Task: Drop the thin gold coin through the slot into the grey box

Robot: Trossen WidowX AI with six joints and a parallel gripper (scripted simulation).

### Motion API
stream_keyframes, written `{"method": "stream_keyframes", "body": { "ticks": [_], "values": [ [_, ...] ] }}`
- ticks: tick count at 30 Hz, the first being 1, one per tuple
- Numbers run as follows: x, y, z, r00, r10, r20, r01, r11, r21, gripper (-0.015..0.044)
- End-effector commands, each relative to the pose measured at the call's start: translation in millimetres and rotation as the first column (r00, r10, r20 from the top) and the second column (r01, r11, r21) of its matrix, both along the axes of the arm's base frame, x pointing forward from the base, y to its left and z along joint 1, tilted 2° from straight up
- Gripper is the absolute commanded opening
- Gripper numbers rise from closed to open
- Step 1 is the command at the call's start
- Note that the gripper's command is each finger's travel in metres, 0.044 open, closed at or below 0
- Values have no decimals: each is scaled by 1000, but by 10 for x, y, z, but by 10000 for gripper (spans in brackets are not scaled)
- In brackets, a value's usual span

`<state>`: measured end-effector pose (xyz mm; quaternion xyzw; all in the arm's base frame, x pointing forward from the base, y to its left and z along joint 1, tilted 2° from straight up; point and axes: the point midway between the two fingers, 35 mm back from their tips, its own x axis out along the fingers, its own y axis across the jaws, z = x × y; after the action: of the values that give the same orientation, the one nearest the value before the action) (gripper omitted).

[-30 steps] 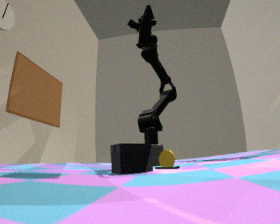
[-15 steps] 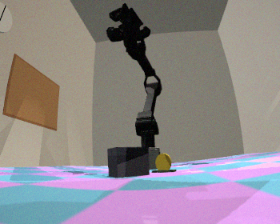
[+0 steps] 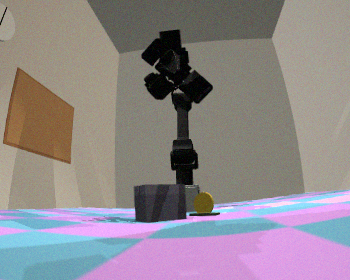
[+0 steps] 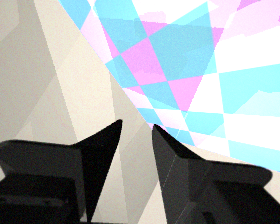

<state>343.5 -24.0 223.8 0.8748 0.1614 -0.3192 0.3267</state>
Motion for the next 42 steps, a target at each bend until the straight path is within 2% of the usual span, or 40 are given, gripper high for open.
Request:
{"method": "stream_keyframes", "body": {
  "ticks": [1,7,11,16,20,42],
  "values": [
    [-159,144,-496,978,8,-210,-5,1000,14,161],
    [-658,363,-1223,820,14,-573,-23,1000,-8,161],
    [-916,471,-1493,680,1,-733,-48,998,-44,161],
    [-930,476,-1524,673,0,-740,-50,998,-46,161],
    [-956,477,-1838,673,0,-740,-50,998,-46,161],
    [-962,487,-2196,672,0,-740,-50,998,-46,161]
  ]
}}
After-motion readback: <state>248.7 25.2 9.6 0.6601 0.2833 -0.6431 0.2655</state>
